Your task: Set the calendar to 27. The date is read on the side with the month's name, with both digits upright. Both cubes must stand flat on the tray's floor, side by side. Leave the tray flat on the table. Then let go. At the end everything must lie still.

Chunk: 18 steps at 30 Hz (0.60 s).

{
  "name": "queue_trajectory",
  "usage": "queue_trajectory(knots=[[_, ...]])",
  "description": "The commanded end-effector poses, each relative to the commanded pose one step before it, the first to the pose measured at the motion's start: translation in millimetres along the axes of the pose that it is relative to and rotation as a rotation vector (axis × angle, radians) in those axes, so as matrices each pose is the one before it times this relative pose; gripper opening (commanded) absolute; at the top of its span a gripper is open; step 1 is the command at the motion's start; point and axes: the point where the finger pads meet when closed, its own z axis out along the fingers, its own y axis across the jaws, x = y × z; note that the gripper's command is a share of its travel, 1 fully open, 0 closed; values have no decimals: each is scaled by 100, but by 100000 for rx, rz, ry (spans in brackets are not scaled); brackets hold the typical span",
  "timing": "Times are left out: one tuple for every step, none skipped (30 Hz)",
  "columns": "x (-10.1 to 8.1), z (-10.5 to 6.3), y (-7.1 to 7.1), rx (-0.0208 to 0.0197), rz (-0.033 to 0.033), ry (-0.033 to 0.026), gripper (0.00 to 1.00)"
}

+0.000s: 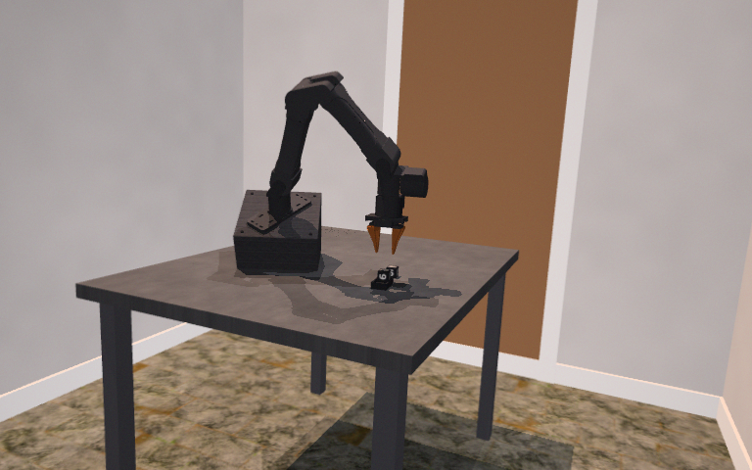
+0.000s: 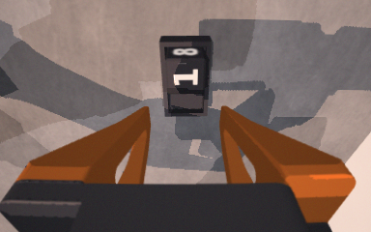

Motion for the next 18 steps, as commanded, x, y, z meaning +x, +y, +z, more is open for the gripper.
queue_trajectory(knots=[[-184,130,-288,1227,-697,-529,45],[2,155,1,0,-1,2,45],[1,158,0,0,-1,2,45],[2,160,1,0,-1,2,45],[2,162,1,0,-1,2,45],[2,163,0,0,-1,2,45],[2,163,1,0,-1,2,45],[2,163,1,0,-1,2,45],[2,162,0,0,-1,2,45],[2,160,1,0,-1,2,45],[0,0,0,0,0,0,45],[0,0,0,0,0,0,45],[2,157,1,0,-1,2,45],[1,154,0,0,-1,2,45],[2,150,1,0,-1,2,45],[2,145,1,0,-1,2,45],[1,140,0,0,-1,2,45],[1,134,1,0,-1,2,45]])
